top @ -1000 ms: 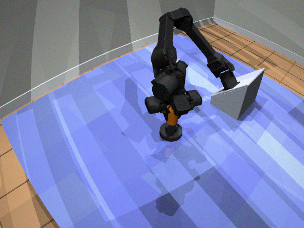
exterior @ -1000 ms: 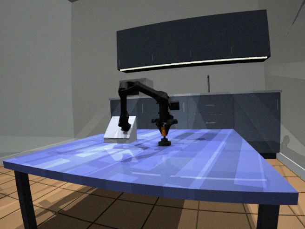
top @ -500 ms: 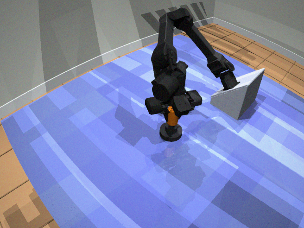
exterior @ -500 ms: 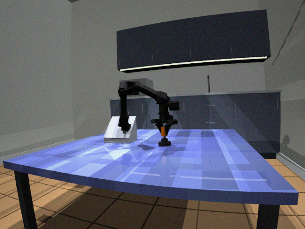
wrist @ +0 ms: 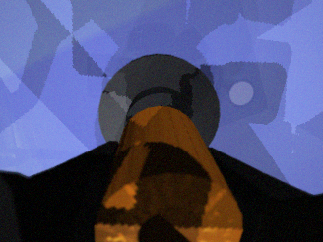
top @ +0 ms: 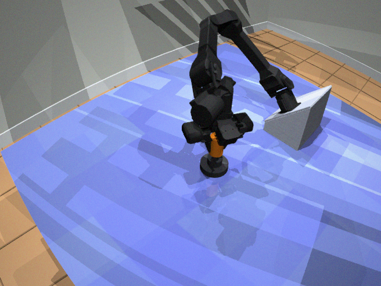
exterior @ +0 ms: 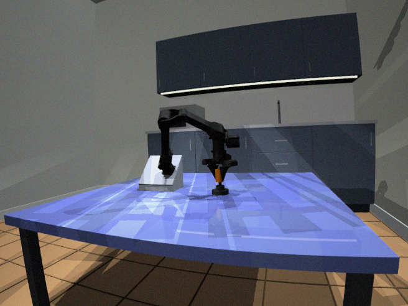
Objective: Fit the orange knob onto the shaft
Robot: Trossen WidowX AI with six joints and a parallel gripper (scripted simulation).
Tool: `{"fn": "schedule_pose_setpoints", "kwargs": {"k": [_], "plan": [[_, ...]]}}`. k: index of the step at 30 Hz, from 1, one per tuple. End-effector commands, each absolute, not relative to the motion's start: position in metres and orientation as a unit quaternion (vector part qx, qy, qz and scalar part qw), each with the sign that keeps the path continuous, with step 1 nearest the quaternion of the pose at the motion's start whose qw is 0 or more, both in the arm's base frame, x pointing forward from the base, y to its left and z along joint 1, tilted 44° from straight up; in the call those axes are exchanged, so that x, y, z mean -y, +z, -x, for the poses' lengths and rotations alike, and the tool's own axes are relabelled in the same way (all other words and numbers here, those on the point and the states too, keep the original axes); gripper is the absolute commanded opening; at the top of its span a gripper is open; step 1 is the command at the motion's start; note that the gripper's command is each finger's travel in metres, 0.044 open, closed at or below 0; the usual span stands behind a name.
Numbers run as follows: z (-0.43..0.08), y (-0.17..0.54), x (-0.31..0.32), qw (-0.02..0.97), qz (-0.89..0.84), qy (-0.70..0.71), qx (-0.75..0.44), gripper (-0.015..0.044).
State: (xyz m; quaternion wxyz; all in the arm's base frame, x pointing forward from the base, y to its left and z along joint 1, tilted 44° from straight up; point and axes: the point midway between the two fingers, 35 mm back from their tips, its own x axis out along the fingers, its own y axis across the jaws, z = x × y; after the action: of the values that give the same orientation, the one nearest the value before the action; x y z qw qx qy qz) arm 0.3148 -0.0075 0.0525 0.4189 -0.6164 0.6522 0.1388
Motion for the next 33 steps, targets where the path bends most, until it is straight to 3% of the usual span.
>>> {"fn": "schedule_pose_setpoints", "kwargs": {"k": [1, 9, 28, 33], "plan": [[-0.3162, 0.0561, 0.0057, 0.421, 0.617, 0.137, -0.651, 0.0000], [-0.3183, 0.0547, 0.0053, 0.354, 0.658, 0.205, -0.633, 0.0000], [-0.3149, 0.0549, 0.0047, 0.354, 0.658, 0.205, -0.633, 0.0000], [-0.3141, 0.0547, 0.0050, 0.312, 0.678, 0.244, -0.619, 0.0000]]}}
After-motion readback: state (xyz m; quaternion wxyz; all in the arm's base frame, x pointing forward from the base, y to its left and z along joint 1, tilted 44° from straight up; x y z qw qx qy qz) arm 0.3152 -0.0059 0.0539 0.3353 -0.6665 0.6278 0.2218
